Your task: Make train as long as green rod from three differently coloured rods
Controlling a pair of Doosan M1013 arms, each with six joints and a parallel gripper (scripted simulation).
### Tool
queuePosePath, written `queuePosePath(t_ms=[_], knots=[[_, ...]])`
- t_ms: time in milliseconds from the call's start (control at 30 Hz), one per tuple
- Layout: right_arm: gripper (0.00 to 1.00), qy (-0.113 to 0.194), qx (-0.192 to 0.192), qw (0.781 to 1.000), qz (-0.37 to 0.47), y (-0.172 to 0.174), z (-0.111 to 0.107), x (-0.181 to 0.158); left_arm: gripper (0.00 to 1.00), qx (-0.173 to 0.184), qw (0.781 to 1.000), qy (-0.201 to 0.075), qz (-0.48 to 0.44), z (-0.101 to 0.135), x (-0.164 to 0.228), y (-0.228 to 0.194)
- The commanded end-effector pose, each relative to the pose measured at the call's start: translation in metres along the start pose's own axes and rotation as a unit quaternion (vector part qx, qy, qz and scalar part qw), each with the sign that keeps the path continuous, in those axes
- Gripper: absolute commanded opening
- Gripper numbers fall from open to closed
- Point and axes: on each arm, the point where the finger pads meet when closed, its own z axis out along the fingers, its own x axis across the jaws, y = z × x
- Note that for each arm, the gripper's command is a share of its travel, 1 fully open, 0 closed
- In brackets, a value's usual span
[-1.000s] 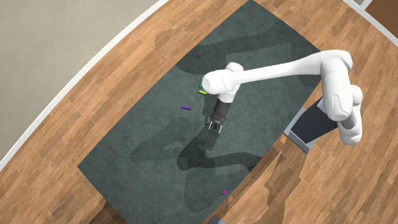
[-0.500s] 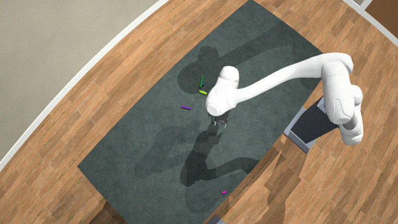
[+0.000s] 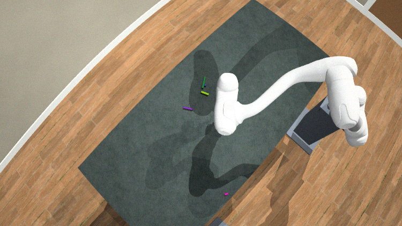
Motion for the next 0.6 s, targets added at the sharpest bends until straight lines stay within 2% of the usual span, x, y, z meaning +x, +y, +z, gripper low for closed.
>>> queuePosePath(t_ms=[0,167,567], knots=[[1.00,0.004,0.049,0.999,-0.017,-0.017,-0.008,-0.003,1.00,0.012,0.999,-0.014,-0.027,0.002,0.023,-0.011],[1.00,0.003,0.092,0.995,-0.032,-0.033,-0.018,-0.009,1.00,0.021,0.998,-0.025,-0.045,0.006,0.033,-0.019],[1.00,0.003,0.096,0.995,-0.034,-0.035,-0.019,-0.009,1.00,0.022,0.998,-0.026,-0.048,0.007,0.035,-0.021]])
